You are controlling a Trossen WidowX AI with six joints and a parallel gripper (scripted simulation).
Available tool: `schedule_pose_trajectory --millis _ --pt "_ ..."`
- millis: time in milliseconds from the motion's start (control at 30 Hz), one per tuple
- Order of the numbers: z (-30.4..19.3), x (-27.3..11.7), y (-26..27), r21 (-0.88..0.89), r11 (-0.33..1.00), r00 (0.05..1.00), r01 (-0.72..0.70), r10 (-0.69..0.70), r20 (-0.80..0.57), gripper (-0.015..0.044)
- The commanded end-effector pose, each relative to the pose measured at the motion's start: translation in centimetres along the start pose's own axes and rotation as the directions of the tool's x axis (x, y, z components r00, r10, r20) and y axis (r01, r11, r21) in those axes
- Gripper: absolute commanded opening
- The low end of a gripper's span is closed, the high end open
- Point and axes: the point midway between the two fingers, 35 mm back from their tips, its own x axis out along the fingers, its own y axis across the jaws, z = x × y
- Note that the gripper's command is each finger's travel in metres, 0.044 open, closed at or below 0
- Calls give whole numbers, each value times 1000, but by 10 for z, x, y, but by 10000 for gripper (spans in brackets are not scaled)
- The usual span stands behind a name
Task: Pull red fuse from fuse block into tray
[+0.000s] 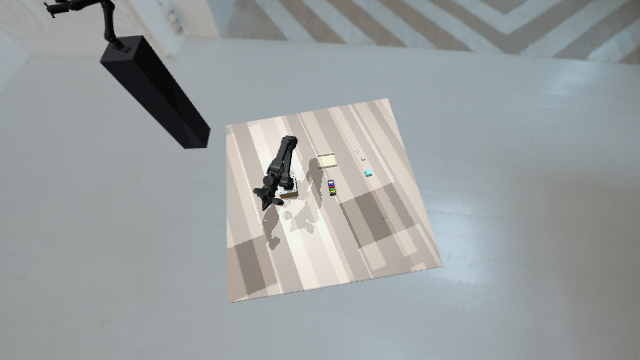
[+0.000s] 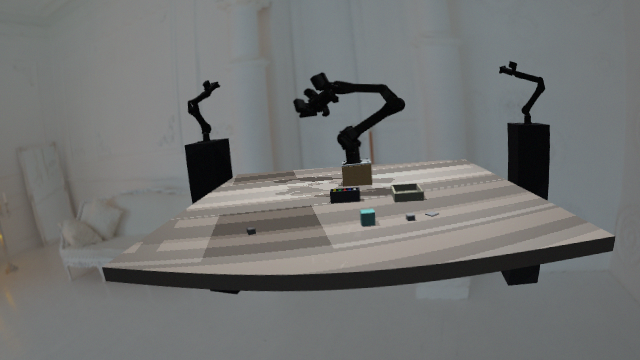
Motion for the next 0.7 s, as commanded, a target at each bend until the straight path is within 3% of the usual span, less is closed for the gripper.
schedule_pose_trajectory --millis 0,67,333,667 --pt "-1 1 2 -6 1000 1000 -7 7 -7 26" --pt "-8 5 17 -55 997 996 -62 59 -60 60" --pt "-68 7 111 -317 851 876 -418 286 -388 60" --pt "-172 -52 197 -486 399 612 -778 304 -730 60"
